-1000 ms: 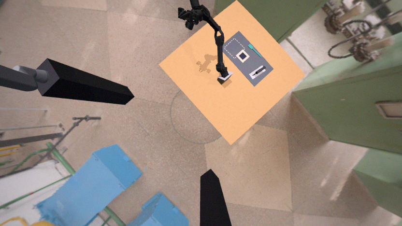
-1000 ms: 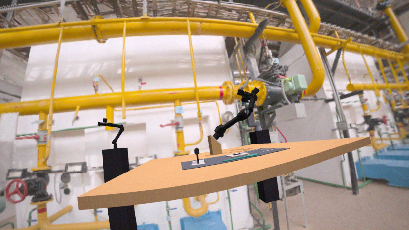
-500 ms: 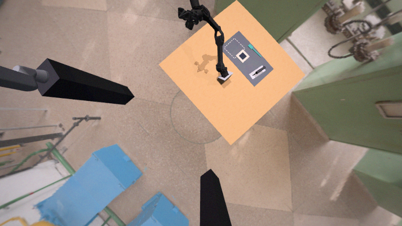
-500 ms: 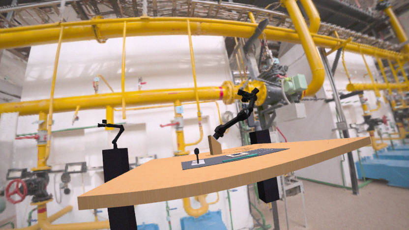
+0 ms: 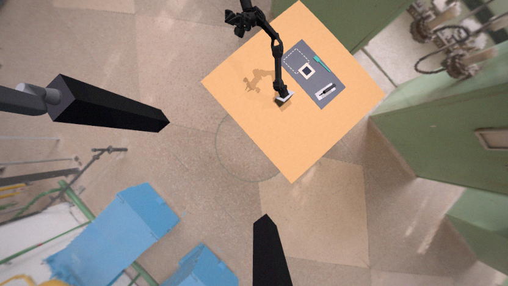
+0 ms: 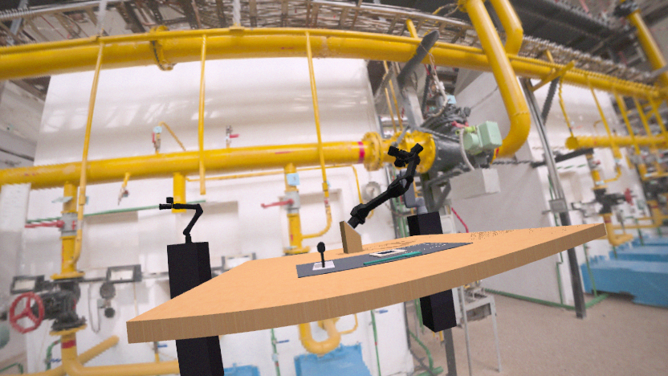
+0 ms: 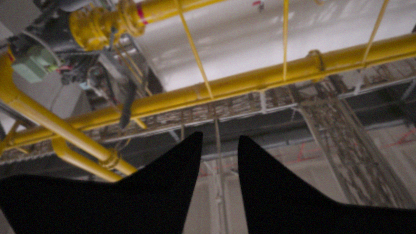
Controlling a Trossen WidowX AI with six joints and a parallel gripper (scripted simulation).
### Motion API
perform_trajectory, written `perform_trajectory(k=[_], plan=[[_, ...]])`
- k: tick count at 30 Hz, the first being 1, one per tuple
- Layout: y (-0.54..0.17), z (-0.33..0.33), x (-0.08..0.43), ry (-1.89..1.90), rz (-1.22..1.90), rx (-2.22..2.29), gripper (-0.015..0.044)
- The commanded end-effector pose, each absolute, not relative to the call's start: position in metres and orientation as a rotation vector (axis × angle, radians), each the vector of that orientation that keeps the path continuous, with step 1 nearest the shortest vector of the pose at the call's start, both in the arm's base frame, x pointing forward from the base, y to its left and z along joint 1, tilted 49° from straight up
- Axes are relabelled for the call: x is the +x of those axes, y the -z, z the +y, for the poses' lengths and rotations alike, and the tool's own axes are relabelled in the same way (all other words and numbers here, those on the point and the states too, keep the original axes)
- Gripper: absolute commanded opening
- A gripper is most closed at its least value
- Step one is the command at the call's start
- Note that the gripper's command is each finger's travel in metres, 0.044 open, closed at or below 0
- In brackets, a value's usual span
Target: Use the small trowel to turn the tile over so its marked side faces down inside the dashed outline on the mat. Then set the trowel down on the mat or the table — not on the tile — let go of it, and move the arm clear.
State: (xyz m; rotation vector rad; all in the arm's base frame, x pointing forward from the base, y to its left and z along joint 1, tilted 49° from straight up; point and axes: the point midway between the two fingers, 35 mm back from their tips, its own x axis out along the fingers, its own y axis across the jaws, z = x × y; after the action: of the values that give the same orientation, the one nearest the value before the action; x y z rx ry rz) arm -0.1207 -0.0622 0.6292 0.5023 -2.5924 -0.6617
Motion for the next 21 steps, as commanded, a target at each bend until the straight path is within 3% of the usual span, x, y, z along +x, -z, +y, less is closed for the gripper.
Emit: perform_trajectory(k=[1,9,13,21], plan=[[-0.6292,-0.0622,-0.1207,0.662,-2.592,0.502,0.01],[-0.6292,-0.0622,-0.1207,0.662,-2.592,0.502,0.01],[-0.6291,-0.0622,-0.1207,0.662,-2.592,0.502,0.0],[-0.6291,-0.0622,-0.1207,0.662,-2.592,0.502,0.0]])
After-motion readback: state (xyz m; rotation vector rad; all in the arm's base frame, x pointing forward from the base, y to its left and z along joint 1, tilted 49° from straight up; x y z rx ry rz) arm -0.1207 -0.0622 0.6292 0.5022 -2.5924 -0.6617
